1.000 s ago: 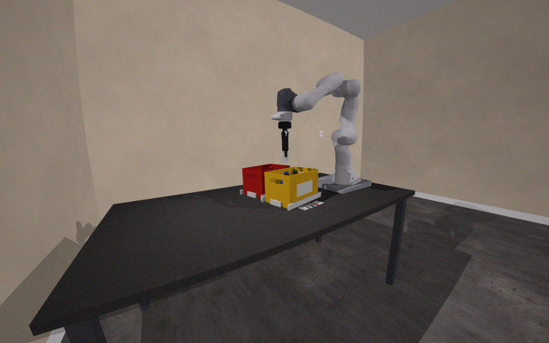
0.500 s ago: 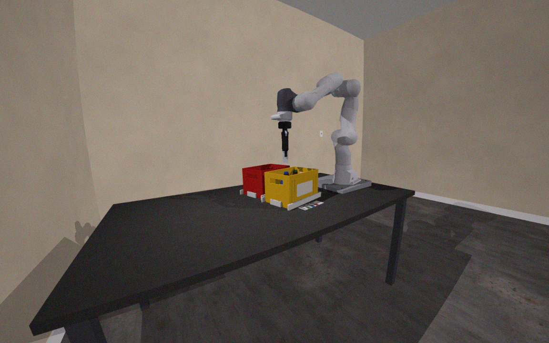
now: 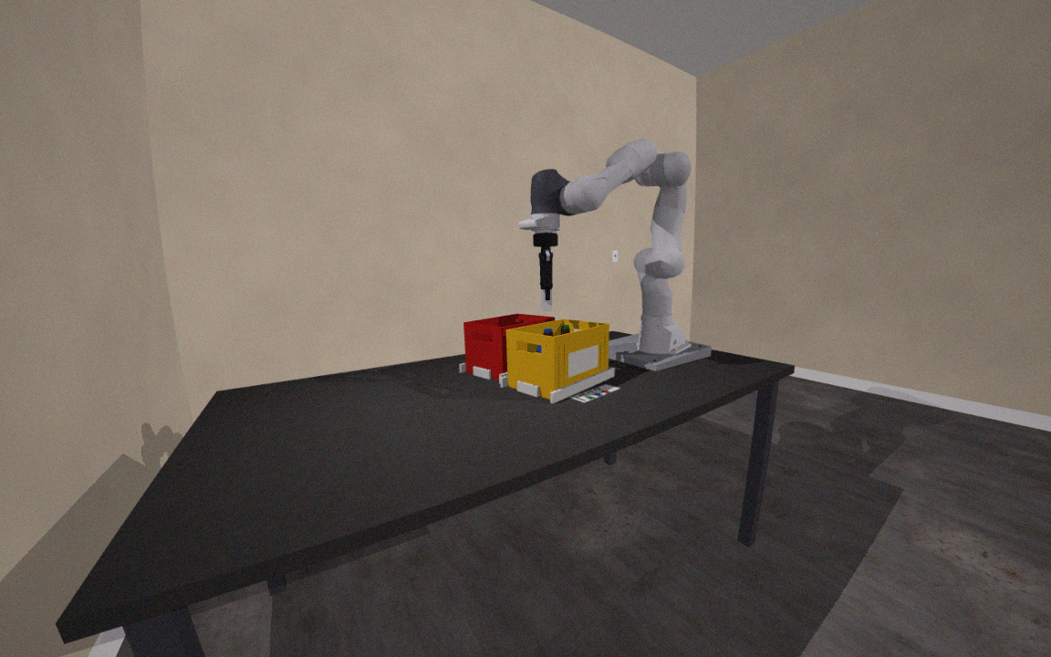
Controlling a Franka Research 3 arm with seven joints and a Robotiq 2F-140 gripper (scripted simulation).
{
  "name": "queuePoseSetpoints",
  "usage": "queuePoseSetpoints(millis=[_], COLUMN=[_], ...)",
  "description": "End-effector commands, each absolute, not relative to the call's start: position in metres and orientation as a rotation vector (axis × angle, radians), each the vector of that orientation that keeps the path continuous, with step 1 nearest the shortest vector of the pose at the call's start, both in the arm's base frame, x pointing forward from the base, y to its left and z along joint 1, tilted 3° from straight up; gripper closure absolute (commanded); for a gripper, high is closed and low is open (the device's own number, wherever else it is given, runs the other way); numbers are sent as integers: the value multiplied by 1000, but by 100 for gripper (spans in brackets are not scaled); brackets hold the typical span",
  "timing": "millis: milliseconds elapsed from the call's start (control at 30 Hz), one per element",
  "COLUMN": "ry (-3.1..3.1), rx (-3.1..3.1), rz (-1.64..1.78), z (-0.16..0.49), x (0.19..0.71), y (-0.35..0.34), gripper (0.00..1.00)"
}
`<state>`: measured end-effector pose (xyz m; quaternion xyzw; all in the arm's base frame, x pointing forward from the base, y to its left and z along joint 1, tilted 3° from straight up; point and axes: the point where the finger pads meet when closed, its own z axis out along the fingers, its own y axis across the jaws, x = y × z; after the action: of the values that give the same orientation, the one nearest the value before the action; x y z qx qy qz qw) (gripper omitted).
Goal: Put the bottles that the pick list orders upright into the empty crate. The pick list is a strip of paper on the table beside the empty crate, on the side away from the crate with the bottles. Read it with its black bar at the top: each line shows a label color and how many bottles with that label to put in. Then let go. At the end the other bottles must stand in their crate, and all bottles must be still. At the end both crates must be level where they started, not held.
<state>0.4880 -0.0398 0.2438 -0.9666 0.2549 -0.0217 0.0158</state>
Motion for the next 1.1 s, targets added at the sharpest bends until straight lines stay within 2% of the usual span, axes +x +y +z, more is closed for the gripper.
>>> queuePoseSetpoints(millis=[0, 1067], ry=[786, 786], rx=[-3007, -3007], rz=[-65, -65], z=[244, 240], x=[480, 455], y=[-49, -187], gripper=[62, 62])
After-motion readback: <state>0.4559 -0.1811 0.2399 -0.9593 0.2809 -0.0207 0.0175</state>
